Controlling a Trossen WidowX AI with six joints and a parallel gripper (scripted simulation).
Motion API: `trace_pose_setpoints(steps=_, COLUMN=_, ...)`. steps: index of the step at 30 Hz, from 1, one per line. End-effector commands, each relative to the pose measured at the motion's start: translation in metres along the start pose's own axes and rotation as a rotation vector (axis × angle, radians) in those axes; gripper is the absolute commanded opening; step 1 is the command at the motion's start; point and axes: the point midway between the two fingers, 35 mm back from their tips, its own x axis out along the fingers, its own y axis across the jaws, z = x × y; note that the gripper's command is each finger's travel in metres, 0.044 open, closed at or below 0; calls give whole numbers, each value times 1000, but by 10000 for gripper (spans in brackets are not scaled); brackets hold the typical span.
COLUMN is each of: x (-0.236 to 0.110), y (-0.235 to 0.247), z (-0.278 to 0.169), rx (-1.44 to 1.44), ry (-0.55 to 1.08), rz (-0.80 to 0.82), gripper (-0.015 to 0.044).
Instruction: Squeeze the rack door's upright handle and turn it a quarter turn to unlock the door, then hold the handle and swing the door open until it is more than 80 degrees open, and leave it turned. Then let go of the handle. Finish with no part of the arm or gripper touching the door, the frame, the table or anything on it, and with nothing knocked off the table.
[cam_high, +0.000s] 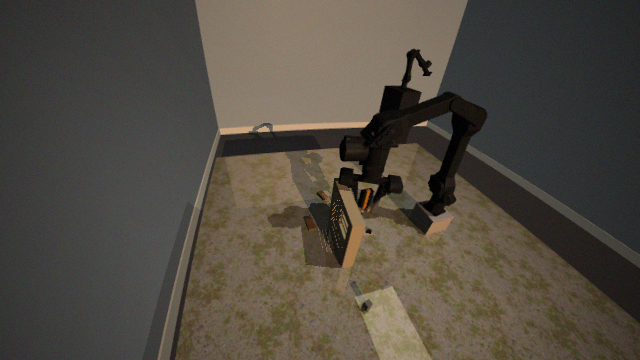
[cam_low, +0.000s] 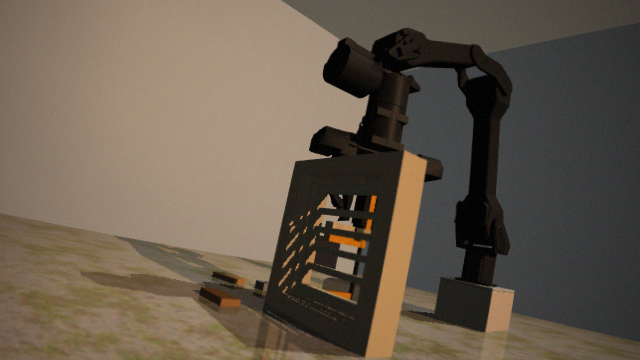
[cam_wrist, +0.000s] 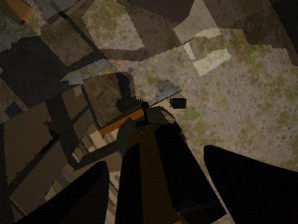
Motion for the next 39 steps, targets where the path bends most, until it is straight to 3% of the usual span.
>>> trace_pose_setpoints(steps=1, x=1, y=0, z=0, rx=-66, ry=2, rz=-4, gripper=295)
trace_pose_setpoints(steps=39, x=1, y=0, z=0, rx=-1949, ry=5, rz=-1, gripper=295)
